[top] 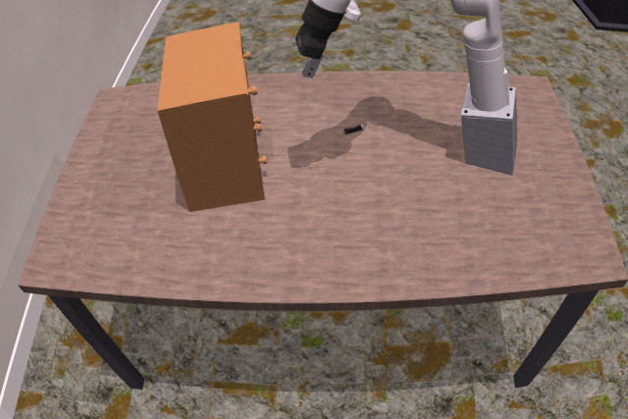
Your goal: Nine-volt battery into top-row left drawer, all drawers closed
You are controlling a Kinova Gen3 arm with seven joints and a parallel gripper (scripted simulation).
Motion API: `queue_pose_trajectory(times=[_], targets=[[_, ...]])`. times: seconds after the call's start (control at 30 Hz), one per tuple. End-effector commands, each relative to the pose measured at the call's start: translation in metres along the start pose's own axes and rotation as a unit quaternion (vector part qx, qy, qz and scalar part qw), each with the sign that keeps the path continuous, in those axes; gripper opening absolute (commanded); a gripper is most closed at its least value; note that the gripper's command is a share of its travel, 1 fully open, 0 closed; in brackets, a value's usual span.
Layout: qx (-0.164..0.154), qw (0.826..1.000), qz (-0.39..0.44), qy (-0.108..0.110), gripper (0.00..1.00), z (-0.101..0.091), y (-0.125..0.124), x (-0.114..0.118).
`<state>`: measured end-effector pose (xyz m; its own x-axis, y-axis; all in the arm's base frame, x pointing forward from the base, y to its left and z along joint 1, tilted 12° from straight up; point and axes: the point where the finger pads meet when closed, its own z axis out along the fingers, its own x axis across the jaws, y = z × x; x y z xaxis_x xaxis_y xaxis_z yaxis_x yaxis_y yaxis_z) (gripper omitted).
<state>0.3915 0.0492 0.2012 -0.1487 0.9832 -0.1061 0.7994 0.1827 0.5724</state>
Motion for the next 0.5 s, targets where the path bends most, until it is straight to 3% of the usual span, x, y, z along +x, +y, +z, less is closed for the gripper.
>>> queue_pose_trajectory(times=[0.0, 0.47], targets=[[-0.001, 1.0, 0.0, 0.0, 0.0, -0.0003, 0.0006, 0.0002], [0.004, 1.0, 0.0, 0.0, 0.0, -0.0023, 0.0001, 0.0002]])
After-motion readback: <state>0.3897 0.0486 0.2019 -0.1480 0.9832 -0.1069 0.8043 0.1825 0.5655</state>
